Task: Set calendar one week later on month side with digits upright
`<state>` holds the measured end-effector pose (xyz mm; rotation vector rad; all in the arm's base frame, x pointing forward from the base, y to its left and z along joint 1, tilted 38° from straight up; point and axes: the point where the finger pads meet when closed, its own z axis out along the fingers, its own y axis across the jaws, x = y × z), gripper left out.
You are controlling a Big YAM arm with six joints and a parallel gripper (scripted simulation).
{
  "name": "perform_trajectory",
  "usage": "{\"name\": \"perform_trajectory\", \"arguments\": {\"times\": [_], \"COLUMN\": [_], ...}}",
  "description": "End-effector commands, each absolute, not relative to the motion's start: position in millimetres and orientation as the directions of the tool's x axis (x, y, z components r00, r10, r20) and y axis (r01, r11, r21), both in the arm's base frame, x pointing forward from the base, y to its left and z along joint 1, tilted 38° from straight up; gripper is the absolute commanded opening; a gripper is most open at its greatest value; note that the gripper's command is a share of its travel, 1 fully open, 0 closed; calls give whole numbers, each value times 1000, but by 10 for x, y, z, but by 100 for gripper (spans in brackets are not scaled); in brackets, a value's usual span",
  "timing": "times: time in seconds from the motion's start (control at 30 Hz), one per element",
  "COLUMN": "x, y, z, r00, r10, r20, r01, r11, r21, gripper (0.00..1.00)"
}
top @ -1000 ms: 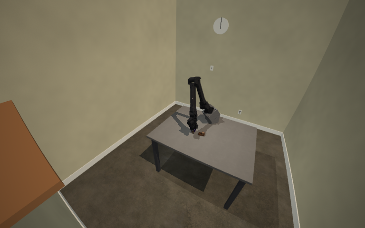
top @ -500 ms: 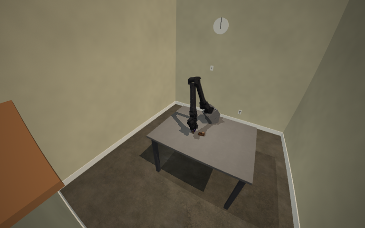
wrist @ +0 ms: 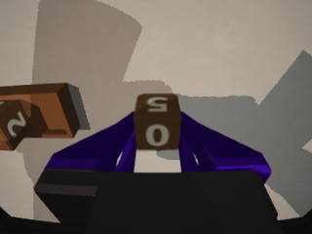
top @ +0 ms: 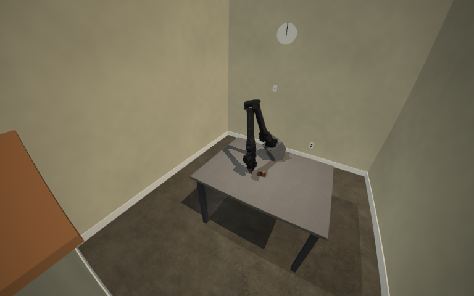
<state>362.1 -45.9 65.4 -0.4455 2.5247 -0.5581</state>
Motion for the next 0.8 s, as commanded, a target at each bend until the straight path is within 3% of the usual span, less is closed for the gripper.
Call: {"name": "perform_trajectory", "arguments": {"times": [0.0, 0.77], "x": [3678, 3703], "y": [-471, -471], "z": [754, 771], "r00": [-804, -804], "r10": [-414, -413], "r20": [-428, -428], "r01": [-192, -191], "r11": [860, 861], "r21": [-473, -472], "gripper": [26, 26]}}
